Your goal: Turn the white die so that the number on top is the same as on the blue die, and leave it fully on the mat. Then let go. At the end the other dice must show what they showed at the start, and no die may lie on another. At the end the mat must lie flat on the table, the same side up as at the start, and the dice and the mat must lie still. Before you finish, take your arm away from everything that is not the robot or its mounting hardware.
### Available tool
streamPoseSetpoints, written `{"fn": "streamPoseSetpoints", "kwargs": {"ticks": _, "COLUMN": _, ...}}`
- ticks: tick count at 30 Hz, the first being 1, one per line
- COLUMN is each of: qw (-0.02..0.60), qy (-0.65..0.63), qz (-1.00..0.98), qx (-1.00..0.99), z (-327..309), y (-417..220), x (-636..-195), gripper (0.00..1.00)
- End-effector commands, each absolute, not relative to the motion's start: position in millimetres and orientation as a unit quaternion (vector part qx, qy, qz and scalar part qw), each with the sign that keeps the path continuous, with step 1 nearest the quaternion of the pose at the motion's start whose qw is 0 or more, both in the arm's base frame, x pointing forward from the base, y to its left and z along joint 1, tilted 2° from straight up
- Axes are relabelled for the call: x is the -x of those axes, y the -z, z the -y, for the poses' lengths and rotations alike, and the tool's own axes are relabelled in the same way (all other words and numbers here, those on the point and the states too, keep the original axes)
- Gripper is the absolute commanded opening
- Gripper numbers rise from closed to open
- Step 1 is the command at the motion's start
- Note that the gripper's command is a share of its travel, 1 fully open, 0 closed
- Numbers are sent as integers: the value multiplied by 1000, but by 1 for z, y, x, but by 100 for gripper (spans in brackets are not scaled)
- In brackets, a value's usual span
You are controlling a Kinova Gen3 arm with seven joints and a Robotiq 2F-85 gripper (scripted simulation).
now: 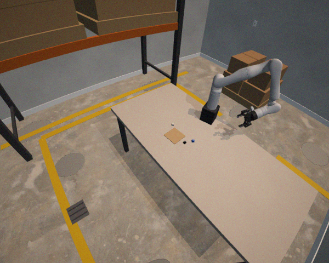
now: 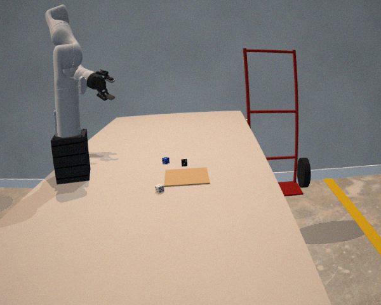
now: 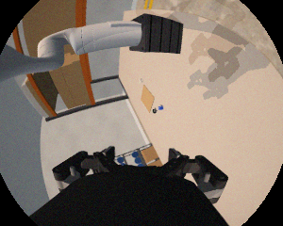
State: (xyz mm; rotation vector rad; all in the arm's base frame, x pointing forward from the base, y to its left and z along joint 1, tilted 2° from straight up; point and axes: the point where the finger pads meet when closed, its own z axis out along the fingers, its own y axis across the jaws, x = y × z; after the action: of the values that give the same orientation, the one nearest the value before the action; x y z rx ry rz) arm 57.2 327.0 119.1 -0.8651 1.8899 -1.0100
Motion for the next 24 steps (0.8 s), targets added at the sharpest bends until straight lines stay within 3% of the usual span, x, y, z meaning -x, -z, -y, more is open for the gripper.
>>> {"fn": "streamPoseSetpoints", "kwargs": {"ticks": 1, "qw": 404, "qy": 399, "qz": -749, "qx": 342, "z": -327, "y": -120, "x": -57, "gripper": 100}}
{"fn": "streamPoseSetpoints", "kwargs": {"ticks": 24, "qw": 404, "qy": 398, "qz": -750, "qx": 341, "z": -329, "y": -119, "x": -59, "gripper": 100}}
